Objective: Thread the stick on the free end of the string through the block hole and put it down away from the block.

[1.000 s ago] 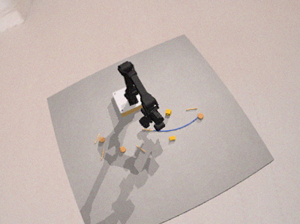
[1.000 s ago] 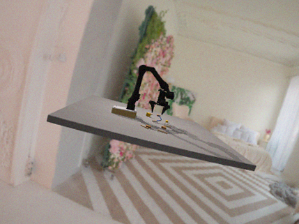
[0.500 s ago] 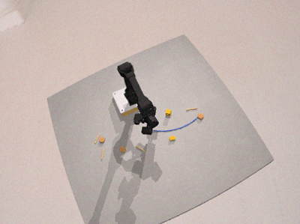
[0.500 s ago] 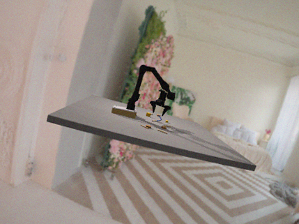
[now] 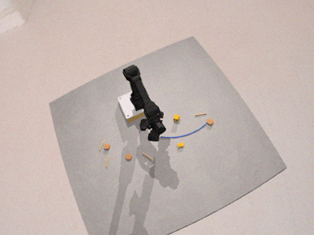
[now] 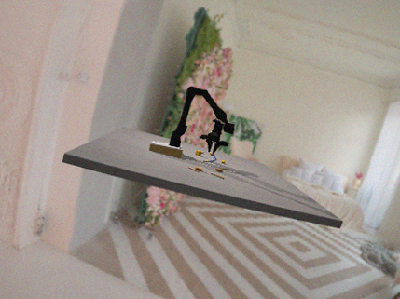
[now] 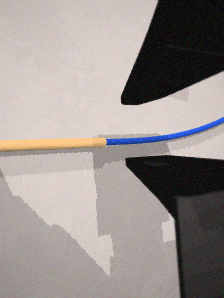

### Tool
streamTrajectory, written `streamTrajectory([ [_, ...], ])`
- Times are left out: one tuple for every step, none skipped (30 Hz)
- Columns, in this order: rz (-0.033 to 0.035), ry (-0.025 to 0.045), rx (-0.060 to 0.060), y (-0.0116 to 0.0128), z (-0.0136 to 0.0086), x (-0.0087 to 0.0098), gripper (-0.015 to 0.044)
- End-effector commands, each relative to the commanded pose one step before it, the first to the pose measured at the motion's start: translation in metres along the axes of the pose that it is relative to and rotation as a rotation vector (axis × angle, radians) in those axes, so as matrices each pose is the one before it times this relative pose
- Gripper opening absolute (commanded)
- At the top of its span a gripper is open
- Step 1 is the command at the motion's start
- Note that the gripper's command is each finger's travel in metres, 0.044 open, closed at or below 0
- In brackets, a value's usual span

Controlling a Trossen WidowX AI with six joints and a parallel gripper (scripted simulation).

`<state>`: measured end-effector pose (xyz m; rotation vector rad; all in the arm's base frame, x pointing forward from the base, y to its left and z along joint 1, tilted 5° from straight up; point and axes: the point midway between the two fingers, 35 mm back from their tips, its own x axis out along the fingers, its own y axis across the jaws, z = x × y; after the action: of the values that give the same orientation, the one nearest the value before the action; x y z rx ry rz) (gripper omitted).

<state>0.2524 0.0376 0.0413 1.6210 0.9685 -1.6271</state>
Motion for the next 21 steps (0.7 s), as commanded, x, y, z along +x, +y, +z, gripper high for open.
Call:
streamTrajectory([
  [0.00228, -0.00178, 0.0054, 0.00050, 0.00029, 0.00033, 0.0121],
  [0.00000, 0.00000, 0.0000, 0.00000, 0.00000, 0.00000, 0.0121],
  [0.00000, 0.00000, 0.0000, 0.00000, 0.00000, 0.00000, 0.0121],
  [0.00000, 0.00000, 0.0000, 0.00003, -0.00002, 0.00027, 0.0121],
  [0.00000, 0.00000, 0.0000, 0.00005, -0.00004, 0.00054, 0.0121],
  [0.00000, 0.00001, 0.0000, 0.00008, -0.00006, 0.00081, 0.0121],
  [0.00000, 0.00001, 0.0000, 0.00010, -0.00008, 0.00108, 0.0121],
  [0.00000, 0.00001, 0.0000, 0.00011, -0.00009, 0.00132, 0.0121],
  [0.00000, 0.00001, 0.0000, 0.00012, -0.00010, 0.00152, 0.0121],
  [0.00000, 0.00001, 0.0000, 0.00012, -0.00010, 0.00162, 0.0121],
  [0.00000, 0.00001, 0.0000, 0.00012, -0.00009, 0.00163, 0.0121],
  [0.00000, 0.00001, 0.0000, 0.00011, -0.00008, 0.00163, 0.0121],
  [-0.00001, 0.00001, 0.0000, 0.00010, -0.00008, 0.00168, 0.0121],
  [-0.00001, 0.00001, 0.0000, 0.00009, -0.00007, 0.00168, 0.0121],
  [-0.00001, 0.00001, 0.0000, 0.00008, -0.00006, 0.00168, 0.0121],
  [-0.00001, 0.00001, 0.0000, 0.00007, -0.00006, 0.00168, 0.0121],
  [-0.00001, 0.00001, 0.0000, 0.00006, -0.00005, 0.00168, 0.0121],
  [-0.00001, 0.00001, 0.0000, 0.00005, -0.00004, 0.00167, 0.0121],
  [-0.00001, 0.00000, 0.0000, 0.00004, -0.00003, 0.00167, 0.0121],
  [-0.00001, 0.00000, 0.0000, 0.00003, -0.00003, 0.00167, 0.0121],
  [-0.00001, 0.00000, 0.0000, 0.00002, -0.00002, 0.00167, 0.0121],
])
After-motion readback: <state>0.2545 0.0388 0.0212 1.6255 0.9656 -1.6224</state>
